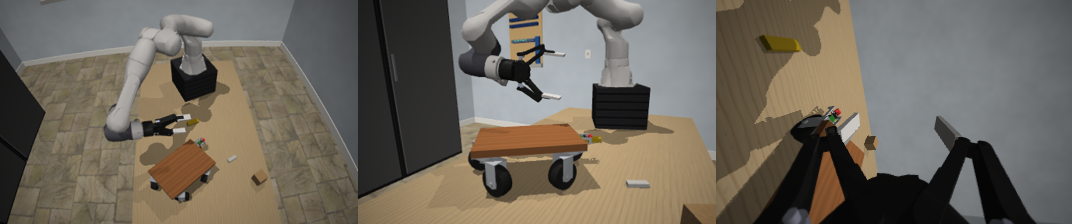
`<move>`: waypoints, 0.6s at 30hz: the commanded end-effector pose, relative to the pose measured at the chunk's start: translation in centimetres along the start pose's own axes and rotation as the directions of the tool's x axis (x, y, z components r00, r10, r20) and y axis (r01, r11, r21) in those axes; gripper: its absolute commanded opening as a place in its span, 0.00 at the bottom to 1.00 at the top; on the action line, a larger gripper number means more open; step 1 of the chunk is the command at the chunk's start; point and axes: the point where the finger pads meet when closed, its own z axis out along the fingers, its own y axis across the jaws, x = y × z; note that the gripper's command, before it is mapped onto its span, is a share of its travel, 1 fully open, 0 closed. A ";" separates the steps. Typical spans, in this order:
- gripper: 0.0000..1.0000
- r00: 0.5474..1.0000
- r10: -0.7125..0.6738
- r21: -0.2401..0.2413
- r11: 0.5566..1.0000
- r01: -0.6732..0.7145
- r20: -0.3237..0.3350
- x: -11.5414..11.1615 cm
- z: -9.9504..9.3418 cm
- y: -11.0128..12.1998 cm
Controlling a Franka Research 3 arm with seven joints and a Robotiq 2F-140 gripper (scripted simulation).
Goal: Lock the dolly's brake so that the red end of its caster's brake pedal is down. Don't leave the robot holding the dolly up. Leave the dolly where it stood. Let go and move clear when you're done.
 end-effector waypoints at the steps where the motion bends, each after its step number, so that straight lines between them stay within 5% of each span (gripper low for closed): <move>1: 1.00 1.000 0.000 0.000 1.000 0.000 0.000 0.0 0.0 0.0; 17: 1.00 1.000 0.000 0.000 1.000 0.000 0.000 0.0 0.0 0.0; 18: 0.00 1.000 0.000 0.000 1.000 0.000 0.000 0.0 0.0 0.0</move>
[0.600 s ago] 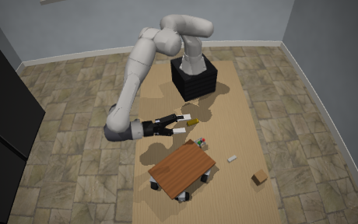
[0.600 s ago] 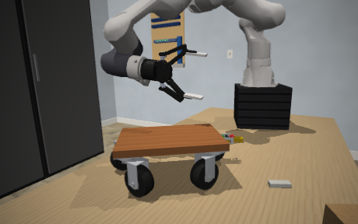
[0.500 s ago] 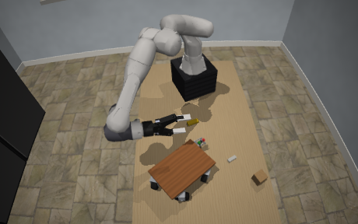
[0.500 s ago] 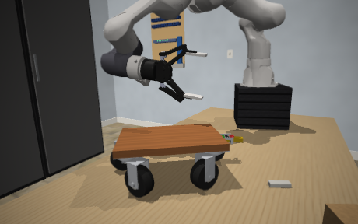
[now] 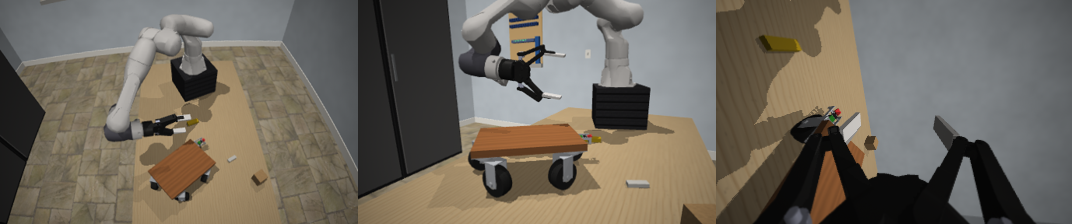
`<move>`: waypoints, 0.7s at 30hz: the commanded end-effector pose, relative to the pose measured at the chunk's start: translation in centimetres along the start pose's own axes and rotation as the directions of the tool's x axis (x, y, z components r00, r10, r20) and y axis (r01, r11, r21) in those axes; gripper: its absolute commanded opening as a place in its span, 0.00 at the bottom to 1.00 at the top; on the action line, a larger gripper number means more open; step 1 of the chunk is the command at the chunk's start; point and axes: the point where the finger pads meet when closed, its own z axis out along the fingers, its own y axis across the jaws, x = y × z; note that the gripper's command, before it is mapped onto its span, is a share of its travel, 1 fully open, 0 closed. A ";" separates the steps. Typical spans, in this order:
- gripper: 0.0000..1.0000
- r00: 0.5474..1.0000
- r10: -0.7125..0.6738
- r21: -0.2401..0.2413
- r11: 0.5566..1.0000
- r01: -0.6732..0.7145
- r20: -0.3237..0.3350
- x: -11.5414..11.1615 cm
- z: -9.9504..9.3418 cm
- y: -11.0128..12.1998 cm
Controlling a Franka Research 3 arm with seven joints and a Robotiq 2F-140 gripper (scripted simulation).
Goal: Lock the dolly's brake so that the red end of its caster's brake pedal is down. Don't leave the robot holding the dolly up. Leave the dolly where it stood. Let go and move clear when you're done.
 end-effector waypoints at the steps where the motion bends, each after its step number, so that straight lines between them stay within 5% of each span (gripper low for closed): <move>1: 0.00 1.000 -0.001 0.003 1.000 0.001 0.000 0.0 0.0 0.0; 5: 0.00 1.000 -0.016 0.061 0.998 0.016 -0.004 -0.1 0.5 -0.2; 10: 0.00 0.996 -0.085 0.284 0.954 0.092 -0.035 -0.1 2.0 -0.7; 11: 0.00 0.996 -0.085 0.284 0.954 0.092 -0.035 -0.1 2.0 -0.7; 12: 0.00 0.994 -0.100 0.339 0.934 0.109 -0.044 -0.2 2.5 -0.8; 16: 0.00 0.994 -0.100 0.339 0.934 0.109 -0.044 -0.2 2.5 -0.8; 18: 0.00 0.989 -0.131 0.456 0.878 0.147 -0.067 -0.2 3.5 -1.1; 20: 0.00 0.989 -0.131 0.456 0.878 0.147 -0.067 -0.2 3.5 -1.1; 21: 0.00 0.986 -0.147 0.516 0.840 0.167 -0.081 -0.2 4.0 -1.3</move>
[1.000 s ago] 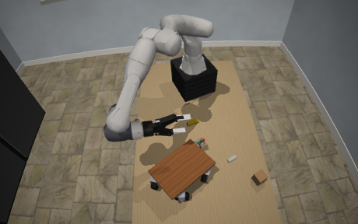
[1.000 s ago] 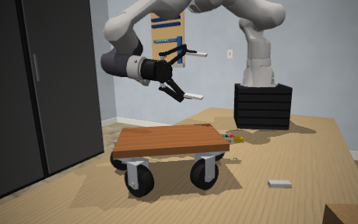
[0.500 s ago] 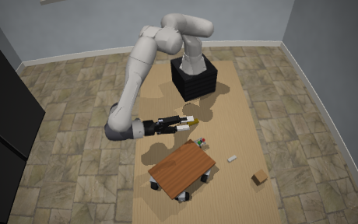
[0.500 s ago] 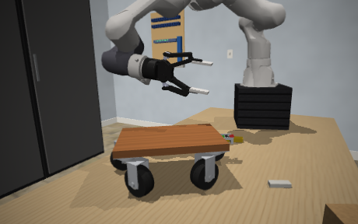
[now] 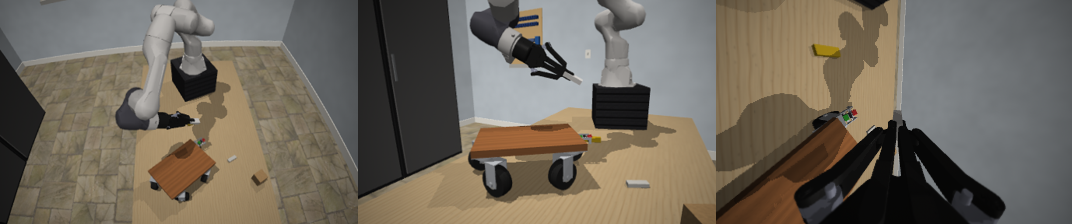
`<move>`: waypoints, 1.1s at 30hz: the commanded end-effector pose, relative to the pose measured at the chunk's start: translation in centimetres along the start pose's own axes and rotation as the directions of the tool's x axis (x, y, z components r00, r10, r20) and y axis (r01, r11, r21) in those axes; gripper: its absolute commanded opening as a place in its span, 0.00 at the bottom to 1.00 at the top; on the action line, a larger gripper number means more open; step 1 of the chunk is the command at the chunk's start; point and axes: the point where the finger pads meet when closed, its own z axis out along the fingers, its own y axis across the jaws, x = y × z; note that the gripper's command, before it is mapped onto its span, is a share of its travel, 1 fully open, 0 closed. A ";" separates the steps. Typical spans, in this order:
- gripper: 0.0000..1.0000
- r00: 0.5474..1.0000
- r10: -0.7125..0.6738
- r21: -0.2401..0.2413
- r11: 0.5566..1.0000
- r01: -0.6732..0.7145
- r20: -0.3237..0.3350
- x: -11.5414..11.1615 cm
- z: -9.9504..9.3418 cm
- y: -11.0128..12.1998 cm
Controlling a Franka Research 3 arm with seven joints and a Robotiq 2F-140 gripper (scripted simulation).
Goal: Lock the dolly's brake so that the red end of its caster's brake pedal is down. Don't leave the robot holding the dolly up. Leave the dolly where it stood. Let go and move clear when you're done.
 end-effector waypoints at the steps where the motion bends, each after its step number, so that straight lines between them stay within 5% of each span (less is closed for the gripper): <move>1: 0.00 0.996 -0.078 0.157 0.985 0.070 0.040 -1.1 0.3 -1.6; 2: 0.00 0.996 -0.078 0.157 0.985 0.070 0.040 -1.1 0.3 -1.6; 3: 0.00 0.995 -0.098 0.230 0.969 0.088 0.031 -1.2 0.9 -1.5; 5: 0.00 0.995 -0.098 0.230 0.969 0.088 0.031 -1.2 0.9 -1.5; 6: 0.00 0.993 -0.118 0.303 0.947 0.106 0.021 -1.2 1.5 -1.4; 9: 0.00 0.993 -0.118 0.303 0.947 0.106 0.021 -1.2 1.5 -1.4; 10: 0.00 0.990 -0.138 0.375 0.918 0.125 0.009 -1.3 2.1 -1.3; 12: 0.00 0.990 -0.138 0.375 0.918 0.125 0.009 -1.3 2.1 -1.3; 13: 0.00 0.988 -0.156 0.447 0.883 0.142 -0.005 -1.4 2.8 -1.3; 16: 0.00 0.988 -0.156 0.447 0.883 0.142 -0.005 -1.4 2.8 -1.3; 17: 0.00 0.984 -0.175 0.513 0.843 0.160 -0.020 -1.5 3.4 -1.2; 19: 0.00 0.984 -0.175 0.513 0.843 0.160 -0.020 -1.5 3.4 -1.2; 20: 0.00 0.981 -0.190 0.576 0.798 0.176 -0.036 -1.6 4.0 -1.1; 22: 0.00 0.981 -0.190 0.576 0.798 0.176 -0.036 -1.6 4.0 -1.1; 23: 0.00 0.977 -0.205 0.632 0.751 0.191 -0.052 -1.7 4.6 -1.0; 25: 0.00 0.977 -0.205 0.632 0.751 0.191 -0.052 -1.7 4.6 -1.0; 26: 0.00 0.973 -0.219 0.683 0.701 0.206 -0.069 -1.8 5.2 -0.9; 29: 0.00 0.973 -0.219 0.683 0.701 0.206 -0.069 -1.8 5.2 -0.9; 30: 0.00 0.970 -0.229 0.727 0.651 0.218 -0.085 -1.9 5.7 -0.9; 33: 0.00 0.966 -0.239 0.764 0.604 0.229 -0.101 -2.0 6.3 -0.8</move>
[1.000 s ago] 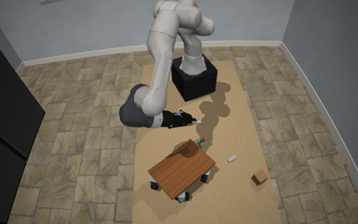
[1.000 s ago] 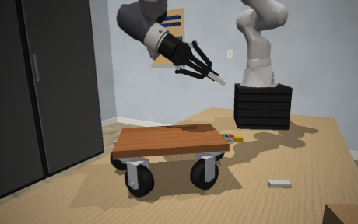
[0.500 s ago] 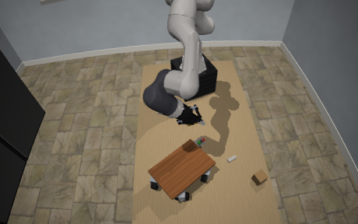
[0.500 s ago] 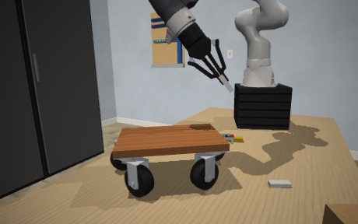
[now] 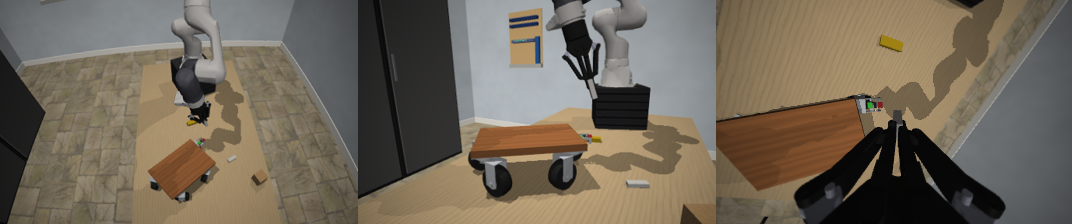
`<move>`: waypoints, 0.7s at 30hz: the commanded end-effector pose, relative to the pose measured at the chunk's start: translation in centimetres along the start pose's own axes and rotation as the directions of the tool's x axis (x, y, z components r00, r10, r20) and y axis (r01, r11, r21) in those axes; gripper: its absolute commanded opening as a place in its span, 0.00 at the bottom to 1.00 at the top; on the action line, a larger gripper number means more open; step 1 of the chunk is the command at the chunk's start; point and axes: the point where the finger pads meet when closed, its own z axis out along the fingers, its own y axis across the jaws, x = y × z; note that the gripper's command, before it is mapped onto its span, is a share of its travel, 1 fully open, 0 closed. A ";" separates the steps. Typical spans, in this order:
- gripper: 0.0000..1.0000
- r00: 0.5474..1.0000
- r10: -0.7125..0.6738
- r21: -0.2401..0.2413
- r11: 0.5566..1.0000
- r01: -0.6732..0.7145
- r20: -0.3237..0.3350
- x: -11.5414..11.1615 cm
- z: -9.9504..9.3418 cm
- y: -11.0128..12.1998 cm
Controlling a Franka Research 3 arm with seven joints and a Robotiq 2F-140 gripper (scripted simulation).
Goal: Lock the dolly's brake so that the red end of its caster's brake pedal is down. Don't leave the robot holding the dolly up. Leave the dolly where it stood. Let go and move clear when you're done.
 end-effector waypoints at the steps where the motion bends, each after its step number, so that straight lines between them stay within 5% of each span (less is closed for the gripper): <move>1: 0.00 0.999 0.044 0.134 0.990 -0.047 0.028 -1.1 -0.1 -1.7; 2: 0.00 0.999 0.027 0.182 0.983 -0.032 0.026 -1.3 0.2 -1.3; 5: 0.00 0.999 0.027 0.182 0.983 -0.032 0.026 -1.3 0.2 -1.3; 6: 0.00 1.000 0.018 0.222 0.975 -0.021 0.019 -1.4 0.5 -1.1; 21: 0.00 1.000 -0.009 0.294 0.956 0.004 0.014 -1.7 0.9 -0.5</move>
